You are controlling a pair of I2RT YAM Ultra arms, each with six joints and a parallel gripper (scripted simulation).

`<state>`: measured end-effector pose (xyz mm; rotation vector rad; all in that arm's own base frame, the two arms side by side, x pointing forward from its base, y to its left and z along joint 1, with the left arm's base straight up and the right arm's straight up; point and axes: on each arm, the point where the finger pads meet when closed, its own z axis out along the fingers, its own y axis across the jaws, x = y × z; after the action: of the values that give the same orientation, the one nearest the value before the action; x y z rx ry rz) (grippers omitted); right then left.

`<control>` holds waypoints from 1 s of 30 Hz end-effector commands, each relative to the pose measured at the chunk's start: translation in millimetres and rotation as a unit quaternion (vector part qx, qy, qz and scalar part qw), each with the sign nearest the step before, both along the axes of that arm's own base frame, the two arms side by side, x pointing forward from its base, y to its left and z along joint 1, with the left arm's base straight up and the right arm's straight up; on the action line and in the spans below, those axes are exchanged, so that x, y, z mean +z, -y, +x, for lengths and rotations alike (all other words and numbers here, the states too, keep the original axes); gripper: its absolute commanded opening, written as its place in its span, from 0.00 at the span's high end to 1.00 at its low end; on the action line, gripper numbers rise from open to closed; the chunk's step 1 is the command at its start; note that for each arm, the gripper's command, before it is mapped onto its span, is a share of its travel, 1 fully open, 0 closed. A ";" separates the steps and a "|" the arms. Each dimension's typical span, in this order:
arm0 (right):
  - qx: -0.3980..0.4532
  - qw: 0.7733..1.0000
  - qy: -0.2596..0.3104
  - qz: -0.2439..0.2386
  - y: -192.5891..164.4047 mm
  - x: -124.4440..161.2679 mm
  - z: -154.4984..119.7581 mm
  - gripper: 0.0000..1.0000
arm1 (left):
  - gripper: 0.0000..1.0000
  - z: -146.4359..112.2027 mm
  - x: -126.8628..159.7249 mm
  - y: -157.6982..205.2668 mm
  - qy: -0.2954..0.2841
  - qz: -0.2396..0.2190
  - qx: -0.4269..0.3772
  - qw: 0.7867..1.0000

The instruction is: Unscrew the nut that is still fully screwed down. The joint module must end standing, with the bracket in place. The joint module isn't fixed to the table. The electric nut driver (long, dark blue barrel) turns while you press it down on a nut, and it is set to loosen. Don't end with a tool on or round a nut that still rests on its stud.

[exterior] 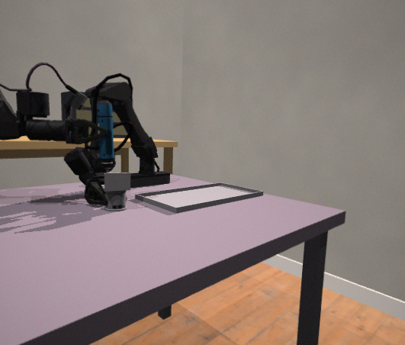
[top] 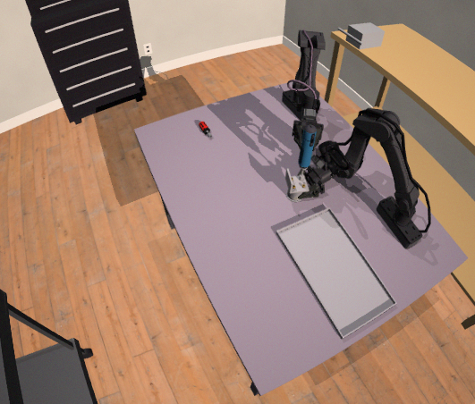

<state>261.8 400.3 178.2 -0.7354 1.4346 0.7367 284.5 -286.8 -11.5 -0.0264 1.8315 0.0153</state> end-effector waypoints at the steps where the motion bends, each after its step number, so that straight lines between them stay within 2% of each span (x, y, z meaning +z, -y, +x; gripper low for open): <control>1: -0.001 0.998 0.036 0.060 -4.1 55.2 5.1 0.58 | 0.41 0.5 2.3 0.5 0.002 0.001 0.001 1.000; 30: -0.002 0.998 0.036 0.060 -3.5 64.9 5.3 0.58 | 0.41 0.5 2.3 0.5 0.002 0.001 0.001 1.000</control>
<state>261.7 400.6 178.9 -0.7520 1.4612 0.7276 284.5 -286.8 -11.5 -0.0262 1.8316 0.0150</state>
